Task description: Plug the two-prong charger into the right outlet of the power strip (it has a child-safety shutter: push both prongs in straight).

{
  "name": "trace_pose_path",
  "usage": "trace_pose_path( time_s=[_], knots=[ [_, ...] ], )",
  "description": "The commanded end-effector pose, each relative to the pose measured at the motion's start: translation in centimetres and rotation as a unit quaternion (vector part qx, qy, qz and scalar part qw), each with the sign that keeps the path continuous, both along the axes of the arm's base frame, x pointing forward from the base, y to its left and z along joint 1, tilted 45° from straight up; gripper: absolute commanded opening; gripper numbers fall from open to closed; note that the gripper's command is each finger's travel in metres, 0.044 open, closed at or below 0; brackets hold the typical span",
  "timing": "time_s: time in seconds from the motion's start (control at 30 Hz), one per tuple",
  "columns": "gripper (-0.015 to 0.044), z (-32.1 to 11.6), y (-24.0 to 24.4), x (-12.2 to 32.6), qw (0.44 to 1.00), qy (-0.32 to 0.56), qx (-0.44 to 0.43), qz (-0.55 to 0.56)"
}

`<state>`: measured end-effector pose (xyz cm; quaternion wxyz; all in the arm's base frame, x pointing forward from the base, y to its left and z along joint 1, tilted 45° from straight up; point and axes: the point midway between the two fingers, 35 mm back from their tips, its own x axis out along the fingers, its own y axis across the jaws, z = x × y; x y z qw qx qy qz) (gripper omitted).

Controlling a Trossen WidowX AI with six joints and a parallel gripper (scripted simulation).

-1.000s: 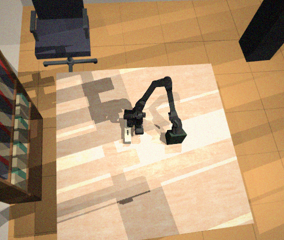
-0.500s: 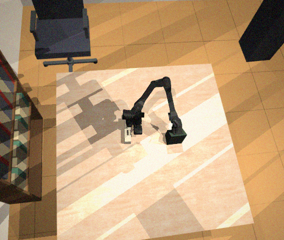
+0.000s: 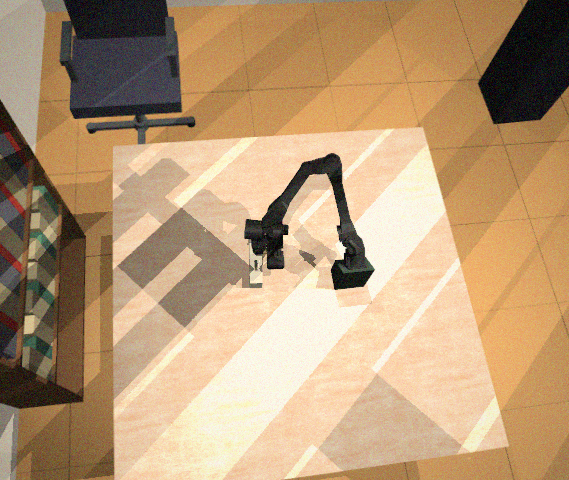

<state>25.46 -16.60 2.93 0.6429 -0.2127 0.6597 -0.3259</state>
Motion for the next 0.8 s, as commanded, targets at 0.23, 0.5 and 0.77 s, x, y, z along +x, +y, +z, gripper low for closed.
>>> trace_pose_path(
  time_s=[0.23, 0.5, 0.77],
  knots=[
    [0.0000, 0.13, -0.02, 0.32, 1.000, -0.001, -0.002, -0.001],
    [0.0000, 0.15, -0.04, 0.49, 1.000, -0.001, -0.002, -0.001],
    [0.0000, 0.16, -0.06, 0.65, 1.000, -0.001, -0.002, -0.001]
  ],
)
